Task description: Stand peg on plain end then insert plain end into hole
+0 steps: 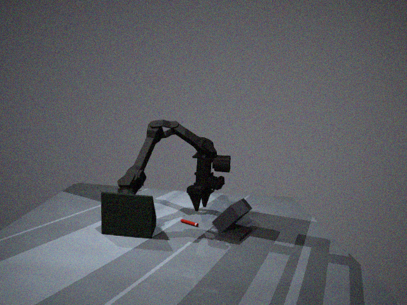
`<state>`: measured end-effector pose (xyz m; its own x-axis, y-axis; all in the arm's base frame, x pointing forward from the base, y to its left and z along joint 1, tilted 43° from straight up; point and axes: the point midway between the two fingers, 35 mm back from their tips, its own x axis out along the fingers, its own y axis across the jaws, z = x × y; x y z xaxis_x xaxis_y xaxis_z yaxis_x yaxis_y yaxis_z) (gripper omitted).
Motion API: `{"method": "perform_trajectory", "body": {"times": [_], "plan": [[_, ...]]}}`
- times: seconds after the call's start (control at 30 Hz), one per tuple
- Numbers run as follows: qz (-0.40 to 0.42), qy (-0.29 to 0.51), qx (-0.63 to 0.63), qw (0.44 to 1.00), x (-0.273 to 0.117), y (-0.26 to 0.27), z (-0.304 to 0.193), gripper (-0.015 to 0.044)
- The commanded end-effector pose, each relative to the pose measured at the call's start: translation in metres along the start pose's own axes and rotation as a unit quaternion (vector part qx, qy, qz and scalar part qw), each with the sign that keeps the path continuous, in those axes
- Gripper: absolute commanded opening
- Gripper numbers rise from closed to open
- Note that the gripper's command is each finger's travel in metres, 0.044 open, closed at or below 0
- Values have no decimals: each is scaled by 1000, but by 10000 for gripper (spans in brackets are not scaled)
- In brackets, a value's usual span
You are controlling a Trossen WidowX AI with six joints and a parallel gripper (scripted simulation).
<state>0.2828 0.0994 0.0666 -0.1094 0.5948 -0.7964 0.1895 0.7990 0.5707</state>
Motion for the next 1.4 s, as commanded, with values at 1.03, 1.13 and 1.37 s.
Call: {"method": "perform_trajectory", "body": {"times": [1.03, 1.13, 1.37], "plan": [[44, 18, 111, 993, 37, 17, -23, 440], [45, 18, 111, 993, 42, 17, -23, 440], [45, 18, 111, 993, 53, 18, -24, 440]]}}
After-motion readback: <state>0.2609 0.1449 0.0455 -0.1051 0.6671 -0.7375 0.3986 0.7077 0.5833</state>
